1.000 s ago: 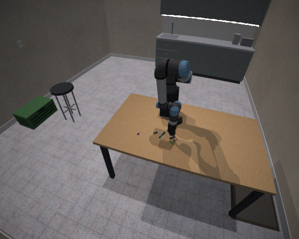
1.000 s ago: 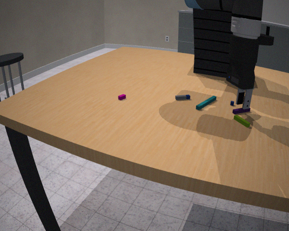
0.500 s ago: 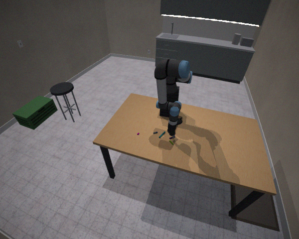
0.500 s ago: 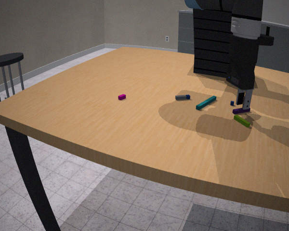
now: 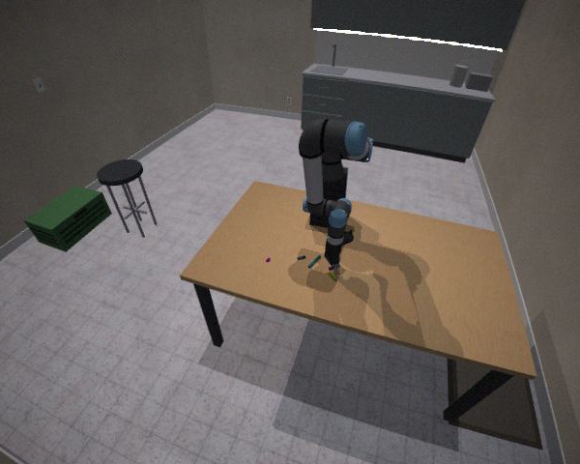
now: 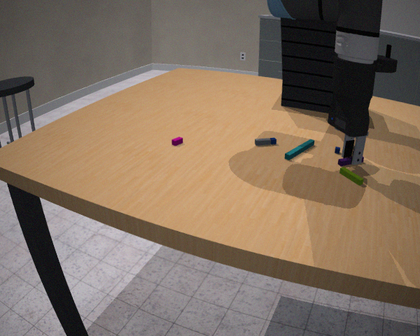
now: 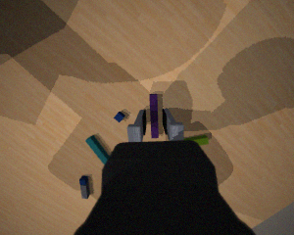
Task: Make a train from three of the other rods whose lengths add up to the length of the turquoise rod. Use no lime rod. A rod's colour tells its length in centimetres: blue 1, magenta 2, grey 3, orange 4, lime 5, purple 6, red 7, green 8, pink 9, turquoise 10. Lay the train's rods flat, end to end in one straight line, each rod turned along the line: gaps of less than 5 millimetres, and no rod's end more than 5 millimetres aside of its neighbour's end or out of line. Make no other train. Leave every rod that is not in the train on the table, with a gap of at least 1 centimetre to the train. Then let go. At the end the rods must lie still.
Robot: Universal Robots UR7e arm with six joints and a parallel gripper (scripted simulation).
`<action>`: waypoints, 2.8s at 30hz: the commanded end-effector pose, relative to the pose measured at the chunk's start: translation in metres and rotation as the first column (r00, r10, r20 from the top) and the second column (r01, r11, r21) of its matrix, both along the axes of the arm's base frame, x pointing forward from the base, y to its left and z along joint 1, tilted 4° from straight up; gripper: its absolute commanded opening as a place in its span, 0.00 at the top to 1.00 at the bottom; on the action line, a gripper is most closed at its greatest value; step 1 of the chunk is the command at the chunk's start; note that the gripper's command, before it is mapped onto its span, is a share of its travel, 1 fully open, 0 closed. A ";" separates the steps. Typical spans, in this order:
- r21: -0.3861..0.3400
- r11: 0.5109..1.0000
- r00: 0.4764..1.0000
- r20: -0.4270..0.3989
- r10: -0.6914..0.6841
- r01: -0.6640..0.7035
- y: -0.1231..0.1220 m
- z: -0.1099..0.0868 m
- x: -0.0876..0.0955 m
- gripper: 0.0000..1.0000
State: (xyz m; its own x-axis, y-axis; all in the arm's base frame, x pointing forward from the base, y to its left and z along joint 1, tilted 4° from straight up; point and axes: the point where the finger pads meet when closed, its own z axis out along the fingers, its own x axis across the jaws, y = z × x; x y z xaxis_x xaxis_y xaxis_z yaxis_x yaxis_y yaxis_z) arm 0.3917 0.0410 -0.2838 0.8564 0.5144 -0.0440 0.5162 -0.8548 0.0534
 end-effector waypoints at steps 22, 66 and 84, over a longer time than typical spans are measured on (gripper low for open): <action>-0.001 1.000 1.000 0.003 -0.001 0.001 -0.001 -0.005 0.001 0.46; -0.001 1.000 1.000 0.003 -0.001 0.001 -0.001 -0.005 0.001 0.76; -0.001 1.000 1.000 0.001 -0.001 0.001 -0.001 -0.002 0.000 0.76</action>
State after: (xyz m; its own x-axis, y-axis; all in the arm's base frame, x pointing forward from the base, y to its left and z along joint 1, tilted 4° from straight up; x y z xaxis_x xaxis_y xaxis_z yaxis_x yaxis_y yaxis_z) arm 0.3915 0.0408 -0.2887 0.8563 0.5147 -0.0439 0.5165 -0.8546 0.0536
